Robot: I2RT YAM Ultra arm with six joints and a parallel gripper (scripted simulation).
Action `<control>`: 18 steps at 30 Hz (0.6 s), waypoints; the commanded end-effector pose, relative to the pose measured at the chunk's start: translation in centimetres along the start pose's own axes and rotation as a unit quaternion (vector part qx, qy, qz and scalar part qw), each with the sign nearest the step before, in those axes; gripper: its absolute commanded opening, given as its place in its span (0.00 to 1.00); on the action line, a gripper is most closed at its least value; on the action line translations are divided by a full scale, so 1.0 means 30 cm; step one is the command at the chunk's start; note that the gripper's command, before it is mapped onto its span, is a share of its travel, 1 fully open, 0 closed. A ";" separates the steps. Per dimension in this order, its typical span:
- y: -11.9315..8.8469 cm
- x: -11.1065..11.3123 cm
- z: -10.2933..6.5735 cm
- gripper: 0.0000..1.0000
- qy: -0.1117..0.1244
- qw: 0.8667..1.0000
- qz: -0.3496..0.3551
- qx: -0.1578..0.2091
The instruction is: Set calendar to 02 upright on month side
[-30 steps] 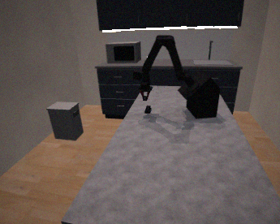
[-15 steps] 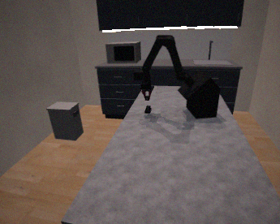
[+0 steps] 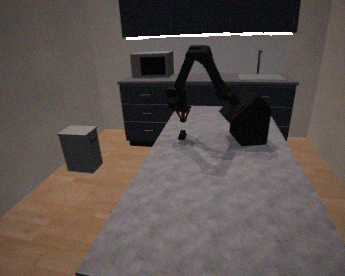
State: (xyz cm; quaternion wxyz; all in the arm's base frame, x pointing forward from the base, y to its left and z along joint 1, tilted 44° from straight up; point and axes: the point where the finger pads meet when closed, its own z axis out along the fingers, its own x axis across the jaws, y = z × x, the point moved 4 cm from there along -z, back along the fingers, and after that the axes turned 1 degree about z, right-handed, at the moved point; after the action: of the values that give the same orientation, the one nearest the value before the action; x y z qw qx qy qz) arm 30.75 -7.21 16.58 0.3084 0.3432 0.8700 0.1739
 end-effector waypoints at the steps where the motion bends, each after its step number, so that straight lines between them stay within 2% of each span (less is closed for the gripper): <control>1: -0.006 -0.027 -0.009 0.27 -0.001 0.996 0.093 -0.016; 5: -0.044 -0.052 -0.006 0.27 0.001 0.984 0.175 -0.016; 8: -0.048 -0.055 -0.005 0.27 0.001 0.983 0.184 -0.016; 9: -0.075 -0.072 -0.004 0.27 0.001 0.971 0.238 -0.017; 12: -0.101 -0.087 -0.003 0.27 0.002 0.957 0.289 -0.017; 18: -0.164 -0.121 -0.003 0.27 0.002 0.914 0.406 -0.021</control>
State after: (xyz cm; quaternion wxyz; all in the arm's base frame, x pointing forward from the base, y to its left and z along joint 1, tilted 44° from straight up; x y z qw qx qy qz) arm 30.25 -12.73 15.02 0.2279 0.6213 0.6974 0.2750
